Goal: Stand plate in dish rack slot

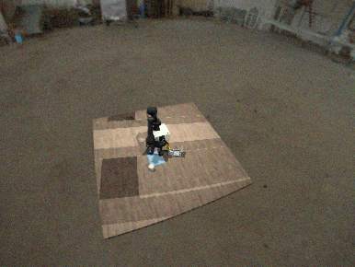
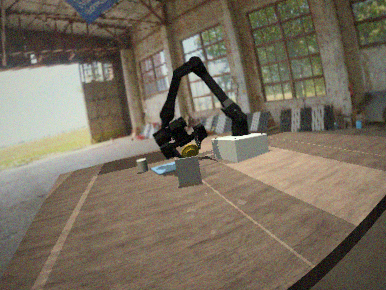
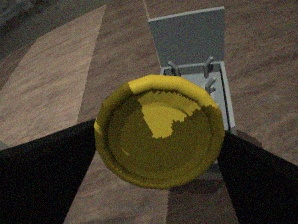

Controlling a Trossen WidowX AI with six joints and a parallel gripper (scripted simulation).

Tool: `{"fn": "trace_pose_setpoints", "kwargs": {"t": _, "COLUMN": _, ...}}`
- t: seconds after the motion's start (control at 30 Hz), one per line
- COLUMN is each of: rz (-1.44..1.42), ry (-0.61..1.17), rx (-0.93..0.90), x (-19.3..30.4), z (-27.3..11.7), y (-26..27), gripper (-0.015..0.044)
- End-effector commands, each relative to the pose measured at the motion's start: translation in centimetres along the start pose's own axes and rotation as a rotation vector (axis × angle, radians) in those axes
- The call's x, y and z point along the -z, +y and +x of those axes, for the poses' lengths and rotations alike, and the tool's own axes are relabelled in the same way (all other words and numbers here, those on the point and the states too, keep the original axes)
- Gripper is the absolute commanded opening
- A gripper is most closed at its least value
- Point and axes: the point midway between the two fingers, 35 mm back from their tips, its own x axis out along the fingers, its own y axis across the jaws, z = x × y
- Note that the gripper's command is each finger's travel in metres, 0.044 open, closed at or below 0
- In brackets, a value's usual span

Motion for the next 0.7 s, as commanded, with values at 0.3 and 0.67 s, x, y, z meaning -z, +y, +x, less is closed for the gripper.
{"fn": "trace_pose_setpoints", "kwargs": {"t": 0.3, "rz": -0.291, "ry": -0.204, "rx": 0.096, "x": 0.68, "z": -0.14, "y": -0.1, "gripper": 0.0}}
{"fn": "trace_pose_setpoints", "kwargs": {"t": 0.67, "rz": -0.527, "ry": -0.335, "rx": 0.244, "x": 1.19, "z": -0.66, "y": -0.15, "gripper": 0.0}}
